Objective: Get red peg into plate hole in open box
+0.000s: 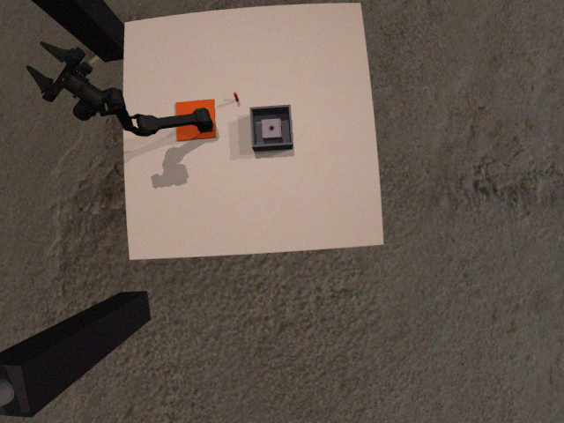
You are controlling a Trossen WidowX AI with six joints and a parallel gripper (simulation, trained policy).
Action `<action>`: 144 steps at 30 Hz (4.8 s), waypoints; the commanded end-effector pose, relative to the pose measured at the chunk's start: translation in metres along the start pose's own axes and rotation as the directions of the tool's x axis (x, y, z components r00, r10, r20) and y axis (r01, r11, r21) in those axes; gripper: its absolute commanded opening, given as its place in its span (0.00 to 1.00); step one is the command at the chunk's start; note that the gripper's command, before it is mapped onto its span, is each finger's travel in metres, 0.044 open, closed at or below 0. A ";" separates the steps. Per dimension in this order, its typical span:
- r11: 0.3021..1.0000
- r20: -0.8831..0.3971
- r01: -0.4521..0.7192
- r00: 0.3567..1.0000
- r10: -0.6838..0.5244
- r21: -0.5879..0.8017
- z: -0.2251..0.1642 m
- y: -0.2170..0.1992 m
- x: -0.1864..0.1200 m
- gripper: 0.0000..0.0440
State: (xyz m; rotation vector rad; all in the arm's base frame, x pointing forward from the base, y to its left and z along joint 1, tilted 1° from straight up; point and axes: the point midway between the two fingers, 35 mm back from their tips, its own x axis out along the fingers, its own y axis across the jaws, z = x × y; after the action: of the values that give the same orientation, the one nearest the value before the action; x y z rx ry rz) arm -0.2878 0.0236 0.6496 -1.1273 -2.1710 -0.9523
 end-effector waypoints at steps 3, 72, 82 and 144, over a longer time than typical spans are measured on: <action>0.988 -0.079 -0.066 0.994 0.078 0.139 -0.014 0.036 -0.007 1.00; 0.220 -0.072 0.477 -0.308 0.949 0.851 0.061 0.414 -0.387 1.00; 0.268 0.115 0.606 -0.517 0.848 0.749 0.115 0.411 -0.449 1.00; 0.866 0.552 0.069 -0.794 -0.253 0.496 0.391 0.232 -0.601 0.99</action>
State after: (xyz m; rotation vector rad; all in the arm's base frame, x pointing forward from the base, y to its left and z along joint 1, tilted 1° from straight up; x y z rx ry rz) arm 0.1771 0.1309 0.0739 -1.6184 -4.1441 1.6180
